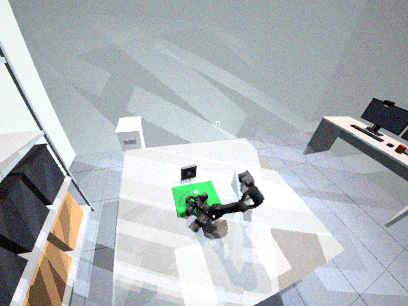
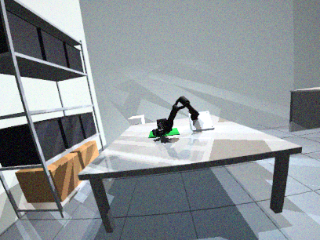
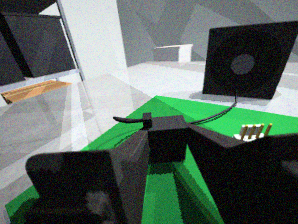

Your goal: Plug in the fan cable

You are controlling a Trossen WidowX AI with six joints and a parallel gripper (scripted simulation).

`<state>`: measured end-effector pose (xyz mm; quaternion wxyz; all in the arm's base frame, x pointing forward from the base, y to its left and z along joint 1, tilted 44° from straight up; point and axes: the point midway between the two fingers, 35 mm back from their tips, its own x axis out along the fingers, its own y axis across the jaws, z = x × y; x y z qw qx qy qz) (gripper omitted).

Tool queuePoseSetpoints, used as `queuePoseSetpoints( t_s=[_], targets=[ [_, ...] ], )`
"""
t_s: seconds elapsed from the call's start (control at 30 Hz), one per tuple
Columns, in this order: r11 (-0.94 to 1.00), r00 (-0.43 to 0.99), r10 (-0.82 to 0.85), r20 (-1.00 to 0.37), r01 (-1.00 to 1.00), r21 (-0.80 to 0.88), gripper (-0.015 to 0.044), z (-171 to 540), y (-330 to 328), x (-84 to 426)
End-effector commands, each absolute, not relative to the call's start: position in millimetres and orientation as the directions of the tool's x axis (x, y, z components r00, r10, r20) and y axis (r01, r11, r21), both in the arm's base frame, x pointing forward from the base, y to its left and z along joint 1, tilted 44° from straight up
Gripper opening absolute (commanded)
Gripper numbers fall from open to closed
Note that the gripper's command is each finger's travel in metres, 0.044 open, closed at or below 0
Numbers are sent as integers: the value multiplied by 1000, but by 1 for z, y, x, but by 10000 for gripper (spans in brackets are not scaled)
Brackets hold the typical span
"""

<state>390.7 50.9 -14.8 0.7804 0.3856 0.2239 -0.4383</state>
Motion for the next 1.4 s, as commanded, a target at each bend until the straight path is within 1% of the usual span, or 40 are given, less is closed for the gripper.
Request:
queuePoseSetpoints(
  t_s=[0.0, 1.0, 1.27, 1.37],
  targets=[
    [320, 515, -511, -688, 857, 404, 0, -15, 51, 390],
    [320, 515, -511, -688, 857, 404, 0, -15, 51, 390],
    [318, 516, -511, -688, 857, 406, 205, -15, 51, 391],
    [318, 516, -511, -688, 857, 406, 205, -15, 51, 391]
  ],
)
